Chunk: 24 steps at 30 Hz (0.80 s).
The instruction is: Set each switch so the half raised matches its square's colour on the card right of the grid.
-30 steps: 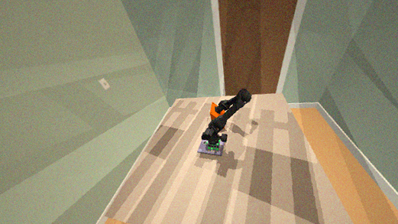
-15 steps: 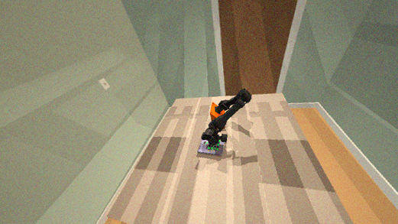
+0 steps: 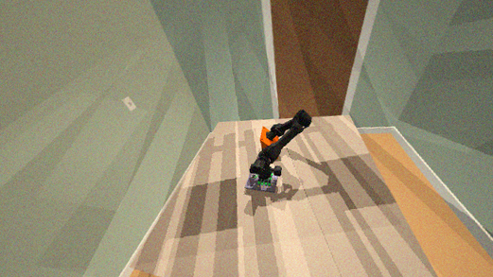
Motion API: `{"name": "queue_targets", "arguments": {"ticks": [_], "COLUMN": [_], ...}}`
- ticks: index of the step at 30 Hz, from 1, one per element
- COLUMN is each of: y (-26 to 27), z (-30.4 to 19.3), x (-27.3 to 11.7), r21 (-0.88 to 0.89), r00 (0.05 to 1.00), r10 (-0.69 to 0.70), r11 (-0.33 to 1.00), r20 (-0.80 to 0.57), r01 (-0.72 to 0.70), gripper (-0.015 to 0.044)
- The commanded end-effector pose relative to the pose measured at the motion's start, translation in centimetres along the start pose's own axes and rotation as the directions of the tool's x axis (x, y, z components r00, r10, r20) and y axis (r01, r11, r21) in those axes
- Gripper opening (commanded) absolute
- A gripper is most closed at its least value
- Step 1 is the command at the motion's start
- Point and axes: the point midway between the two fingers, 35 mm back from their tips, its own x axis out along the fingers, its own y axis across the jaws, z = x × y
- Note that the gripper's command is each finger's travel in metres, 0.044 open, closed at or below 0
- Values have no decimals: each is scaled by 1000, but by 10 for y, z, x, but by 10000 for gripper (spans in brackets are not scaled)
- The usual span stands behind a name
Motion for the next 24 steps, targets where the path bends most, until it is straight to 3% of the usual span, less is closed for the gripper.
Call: {"name": "queue_targets", "arguments": {"ticks": [1,10,15,18,24], "y": [0,0,-1,-1,-45], "z": [-1,0,-3,-3,-4], "x": [1,-1,-61,-63,-63], "r21": [6,1,6,6,5], "r00": [1000,1000,1000,1000,1000], "r10": [4,0,1,1,-1], "r11": [1000,1000,1000,1000,1000], "r20": [-2,0,23,24,25], "r01": [-4,0,-1,-1,1], "gripper": [0,0,0,0,0]}}
